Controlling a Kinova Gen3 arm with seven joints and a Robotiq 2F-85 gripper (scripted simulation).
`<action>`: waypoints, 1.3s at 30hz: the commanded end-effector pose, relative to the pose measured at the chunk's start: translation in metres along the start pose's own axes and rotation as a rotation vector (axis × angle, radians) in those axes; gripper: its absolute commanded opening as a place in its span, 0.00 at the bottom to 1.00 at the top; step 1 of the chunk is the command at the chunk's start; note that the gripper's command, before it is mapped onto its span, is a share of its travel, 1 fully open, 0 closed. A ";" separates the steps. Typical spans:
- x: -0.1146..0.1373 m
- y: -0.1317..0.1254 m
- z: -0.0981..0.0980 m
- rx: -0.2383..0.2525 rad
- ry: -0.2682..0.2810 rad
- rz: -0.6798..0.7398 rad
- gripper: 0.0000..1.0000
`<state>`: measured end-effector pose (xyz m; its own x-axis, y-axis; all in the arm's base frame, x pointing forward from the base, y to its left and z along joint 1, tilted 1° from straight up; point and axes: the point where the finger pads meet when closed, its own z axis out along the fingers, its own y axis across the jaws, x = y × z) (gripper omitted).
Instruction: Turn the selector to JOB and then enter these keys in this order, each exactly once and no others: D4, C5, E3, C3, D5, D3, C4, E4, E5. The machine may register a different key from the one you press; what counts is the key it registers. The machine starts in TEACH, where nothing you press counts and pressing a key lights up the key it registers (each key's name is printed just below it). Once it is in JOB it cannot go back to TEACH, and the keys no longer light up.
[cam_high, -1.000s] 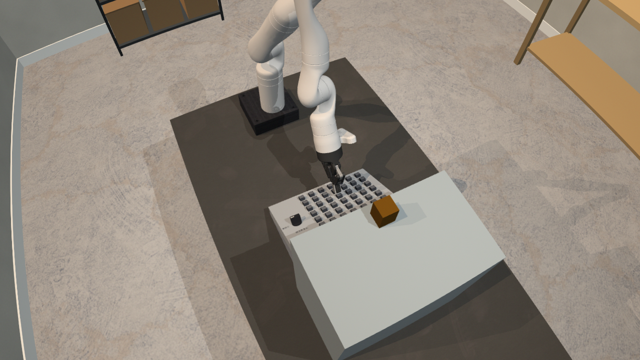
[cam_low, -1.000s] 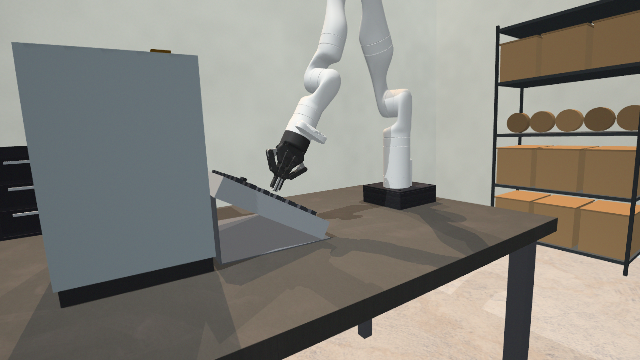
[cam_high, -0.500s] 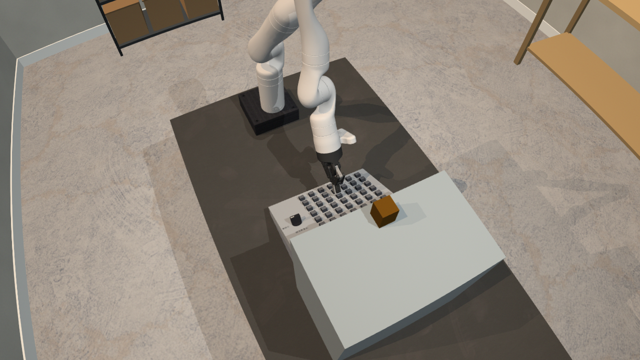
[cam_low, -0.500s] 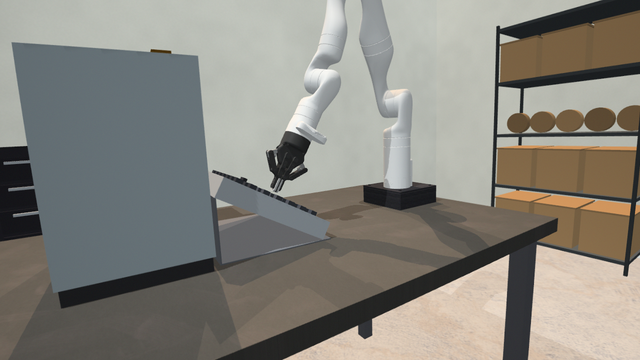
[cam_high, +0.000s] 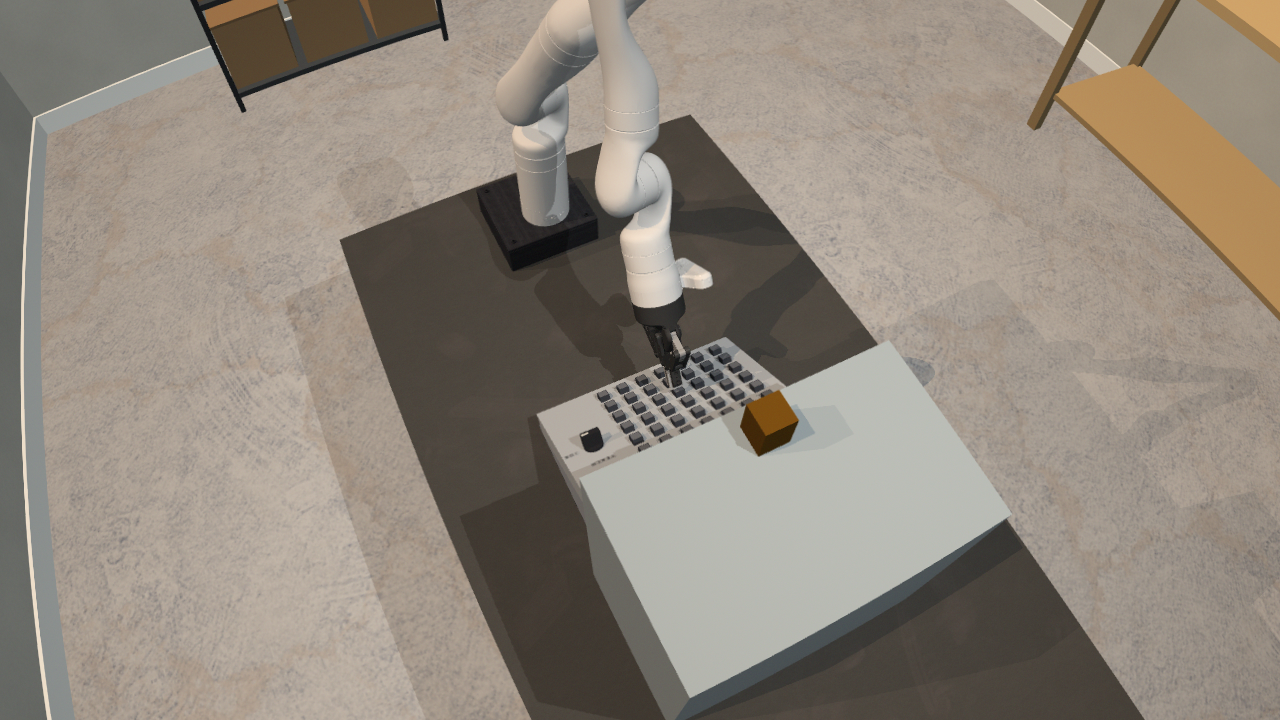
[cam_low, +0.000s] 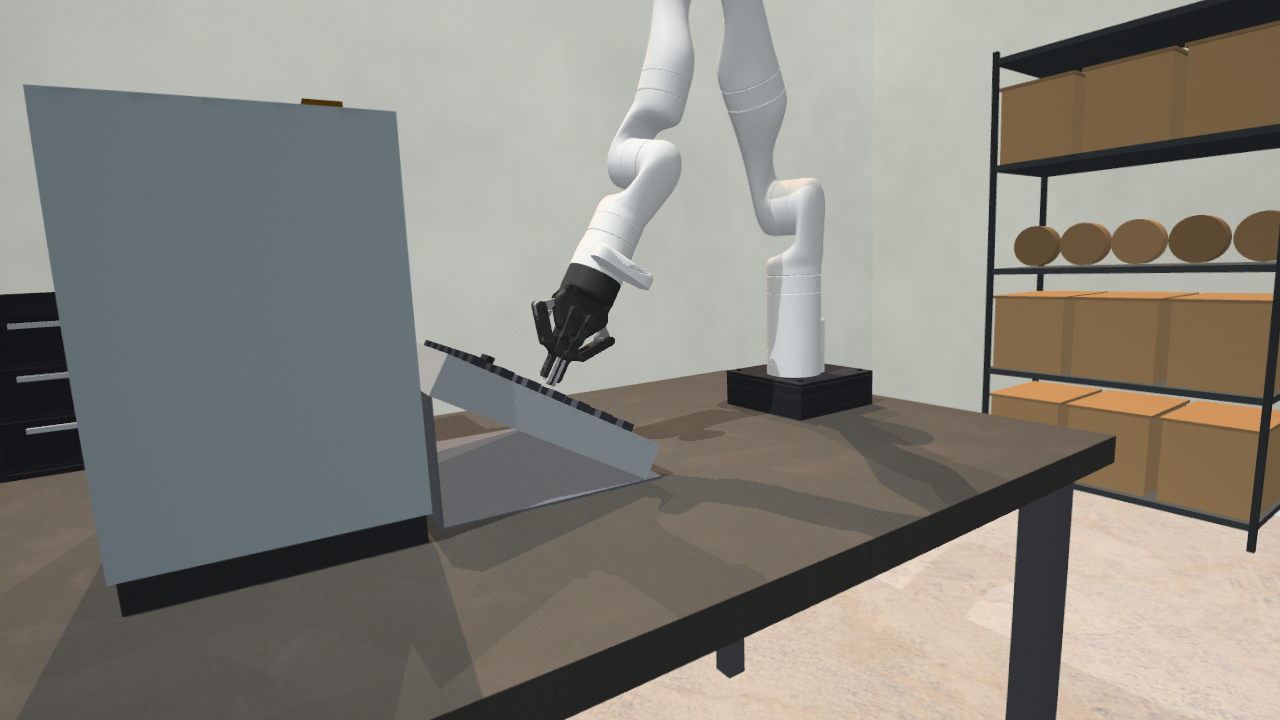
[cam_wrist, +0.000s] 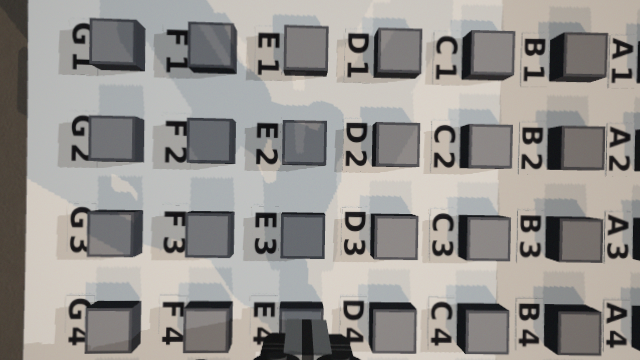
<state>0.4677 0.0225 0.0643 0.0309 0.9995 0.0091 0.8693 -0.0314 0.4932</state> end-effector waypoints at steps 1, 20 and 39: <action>0.002 0.002 0.002 -0.005 0.006 -0.006 0.10; 0.003 0.002 0.009 -0.005 0.006 -0.006 0.10; 0.003 0.002 0.011 -0.005 0.006 -0.006 0.10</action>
<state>0.4725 0.0227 0.0564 0.0286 0.9996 0.0084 0.8690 -0.0291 0.4940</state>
